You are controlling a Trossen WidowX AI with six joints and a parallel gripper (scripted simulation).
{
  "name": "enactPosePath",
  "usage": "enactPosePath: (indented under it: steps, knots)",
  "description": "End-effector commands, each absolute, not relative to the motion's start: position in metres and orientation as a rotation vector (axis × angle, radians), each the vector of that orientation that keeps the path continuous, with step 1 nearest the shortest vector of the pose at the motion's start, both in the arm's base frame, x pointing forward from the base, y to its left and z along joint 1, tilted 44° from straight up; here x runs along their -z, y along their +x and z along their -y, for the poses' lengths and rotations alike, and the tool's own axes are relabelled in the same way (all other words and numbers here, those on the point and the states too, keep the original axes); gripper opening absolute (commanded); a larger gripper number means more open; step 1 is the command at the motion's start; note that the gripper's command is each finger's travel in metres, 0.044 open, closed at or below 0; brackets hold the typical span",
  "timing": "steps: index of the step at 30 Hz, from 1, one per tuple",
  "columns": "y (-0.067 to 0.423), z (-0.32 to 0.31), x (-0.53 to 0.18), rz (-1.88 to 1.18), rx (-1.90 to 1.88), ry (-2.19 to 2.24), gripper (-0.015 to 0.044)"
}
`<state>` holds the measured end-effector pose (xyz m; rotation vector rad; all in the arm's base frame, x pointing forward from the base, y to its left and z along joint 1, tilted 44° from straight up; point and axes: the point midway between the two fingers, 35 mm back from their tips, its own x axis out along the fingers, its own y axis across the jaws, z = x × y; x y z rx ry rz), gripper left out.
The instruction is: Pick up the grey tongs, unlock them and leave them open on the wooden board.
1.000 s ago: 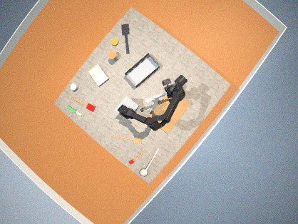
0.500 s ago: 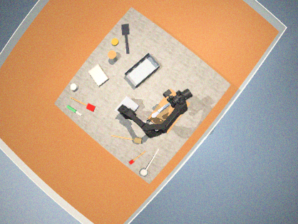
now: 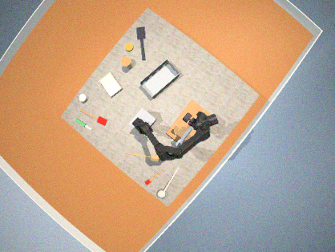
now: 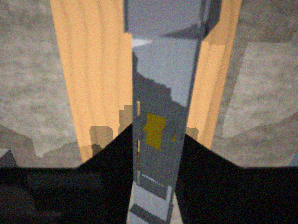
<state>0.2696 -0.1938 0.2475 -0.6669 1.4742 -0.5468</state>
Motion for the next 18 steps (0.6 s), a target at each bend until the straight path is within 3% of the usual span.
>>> enactPosePath:
  steps: [1, 18]
  knots:
    - [0.267, 0.194, -0.251, -1.474, 0.525, -0.689, -0.015]
    - [0.26, 0.195, -0.24, -1.304, 0.386, -0.556, -0.015]
